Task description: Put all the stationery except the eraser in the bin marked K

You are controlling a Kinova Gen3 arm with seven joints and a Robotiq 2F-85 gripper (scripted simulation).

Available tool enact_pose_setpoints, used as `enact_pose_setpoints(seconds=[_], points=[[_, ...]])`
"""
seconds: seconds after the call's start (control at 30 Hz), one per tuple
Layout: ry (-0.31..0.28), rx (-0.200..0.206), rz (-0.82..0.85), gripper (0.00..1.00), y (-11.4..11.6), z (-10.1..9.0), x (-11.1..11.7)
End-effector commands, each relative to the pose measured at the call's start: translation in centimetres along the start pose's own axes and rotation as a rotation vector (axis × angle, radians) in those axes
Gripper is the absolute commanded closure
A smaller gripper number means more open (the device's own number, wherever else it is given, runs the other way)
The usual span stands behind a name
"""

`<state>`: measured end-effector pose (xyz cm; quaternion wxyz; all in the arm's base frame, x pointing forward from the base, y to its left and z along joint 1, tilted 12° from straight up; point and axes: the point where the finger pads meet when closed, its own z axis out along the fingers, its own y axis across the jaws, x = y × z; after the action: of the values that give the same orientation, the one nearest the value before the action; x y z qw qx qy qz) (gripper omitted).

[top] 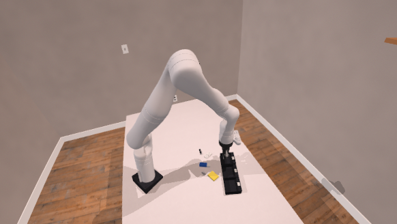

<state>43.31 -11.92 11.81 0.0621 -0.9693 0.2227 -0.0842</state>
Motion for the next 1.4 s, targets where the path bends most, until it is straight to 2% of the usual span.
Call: enact_pose_setpoints(seconds=[0.0, 0.47, 1.37], points=[[-0.01, 0.004, -0.007, 0.91, -0.4, 1.0, -0.3], [-0.01, 0.004, -0.007, 0.91, -0.4, 4.1, -0.3], [-0.01, 0.004, -0.006, 0.91, -0.4, 4.1, -0.3]])
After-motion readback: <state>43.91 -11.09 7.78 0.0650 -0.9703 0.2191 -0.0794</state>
